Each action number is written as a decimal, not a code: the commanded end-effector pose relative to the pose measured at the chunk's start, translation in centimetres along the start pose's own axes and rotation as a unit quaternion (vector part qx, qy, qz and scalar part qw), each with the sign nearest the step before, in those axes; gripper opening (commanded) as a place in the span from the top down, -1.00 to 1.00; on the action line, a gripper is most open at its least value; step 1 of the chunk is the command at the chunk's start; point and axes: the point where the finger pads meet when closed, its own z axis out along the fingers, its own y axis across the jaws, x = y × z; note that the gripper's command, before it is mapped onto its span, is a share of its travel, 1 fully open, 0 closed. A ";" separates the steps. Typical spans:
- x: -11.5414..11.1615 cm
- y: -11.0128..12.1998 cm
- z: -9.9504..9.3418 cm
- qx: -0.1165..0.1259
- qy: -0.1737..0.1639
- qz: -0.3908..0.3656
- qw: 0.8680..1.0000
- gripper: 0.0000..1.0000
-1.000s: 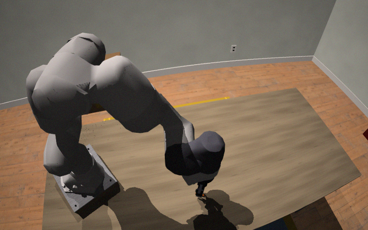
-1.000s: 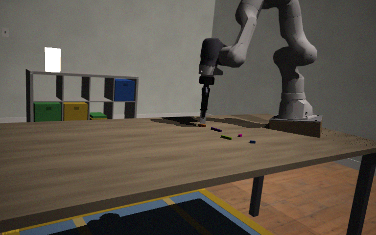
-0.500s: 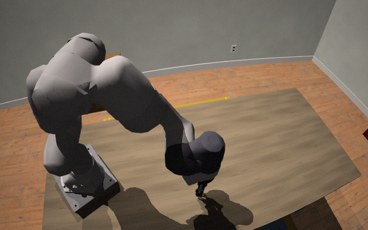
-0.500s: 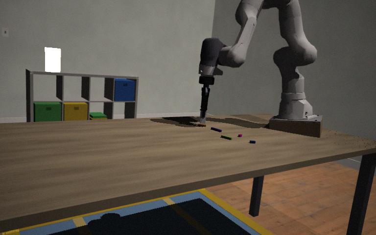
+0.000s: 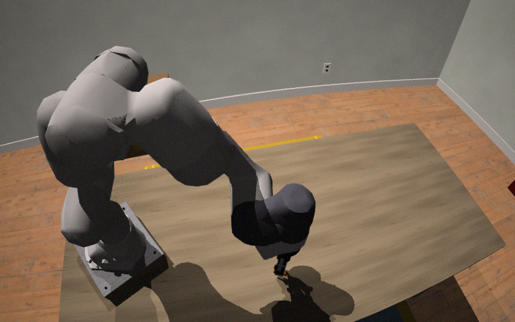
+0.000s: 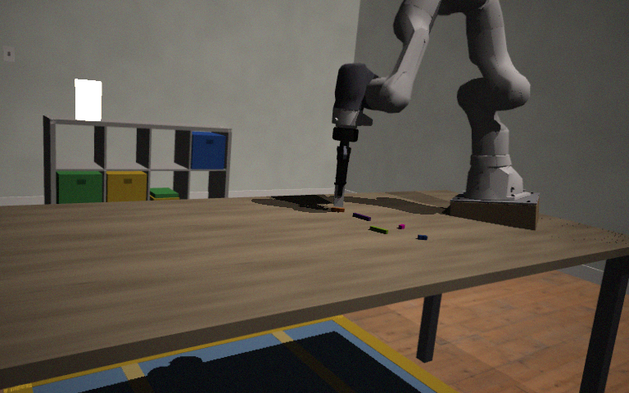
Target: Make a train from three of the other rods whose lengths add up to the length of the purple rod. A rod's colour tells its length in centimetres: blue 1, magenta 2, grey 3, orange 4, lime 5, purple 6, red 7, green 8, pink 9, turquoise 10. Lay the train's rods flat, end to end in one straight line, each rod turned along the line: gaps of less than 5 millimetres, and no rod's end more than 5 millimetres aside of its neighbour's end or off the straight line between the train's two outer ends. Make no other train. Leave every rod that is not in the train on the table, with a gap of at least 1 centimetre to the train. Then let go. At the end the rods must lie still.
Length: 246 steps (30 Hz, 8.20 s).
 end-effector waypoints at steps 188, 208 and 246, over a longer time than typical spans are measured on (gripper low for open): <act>0.1 0.2 1.7 -0.001 0.000 -0.003 1.000 0.71; 0.1 0.2 1.7 -0.001 0.000 -0.003 1.000 0.94; 0.1 0.2 -3.8 -0.001 0.000 -0.003 1.000 0.94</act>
